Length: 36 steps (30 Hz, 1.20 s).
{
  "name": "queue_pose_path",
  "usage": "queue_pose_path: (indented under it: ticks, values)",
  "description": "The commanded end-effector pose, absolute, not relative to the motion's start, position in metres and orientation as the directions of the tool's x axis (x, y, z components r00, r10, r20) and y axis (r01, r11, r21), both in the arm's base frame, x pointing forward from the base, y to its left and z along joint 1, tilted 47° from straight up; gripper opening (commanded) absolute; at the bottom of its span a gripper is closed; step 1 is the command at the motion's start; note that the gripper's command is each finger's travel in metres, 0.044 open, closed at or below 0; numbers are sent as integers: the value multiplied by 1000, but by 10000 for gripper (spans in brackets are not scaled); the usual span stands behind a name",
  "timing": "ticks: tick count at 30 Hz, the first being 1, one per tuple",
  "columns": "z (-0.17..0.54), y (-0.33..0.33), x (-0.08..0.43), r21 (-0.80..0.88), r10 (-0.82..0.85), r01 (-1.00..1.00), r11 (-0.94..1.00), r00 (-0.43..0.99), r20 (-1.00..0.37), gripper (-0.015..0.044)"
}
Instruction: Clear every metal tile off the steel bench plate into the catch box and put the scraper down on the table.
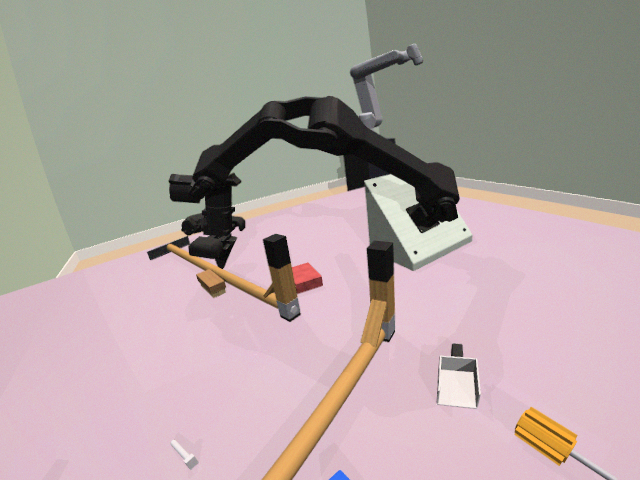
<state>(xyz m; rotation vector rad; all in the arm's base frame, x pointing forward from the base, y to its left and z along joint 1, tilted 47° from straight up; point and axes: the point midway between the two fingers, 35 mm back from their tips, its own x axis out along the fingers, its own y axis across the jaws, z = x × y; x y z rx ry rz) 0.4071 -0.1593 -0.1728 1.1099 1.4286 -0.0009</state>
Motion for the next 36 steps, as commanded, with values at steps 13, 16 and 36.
queue_pose_path:
  ticks: [13,16,36]
  values:
    - [-173,-151,424,600,609,598,532,223,-761,0]
    - [-173,-150,426,600,609,597,531,224,-761,0]
    - [-154,-171,434,600,595,590,540,237,-768,0]
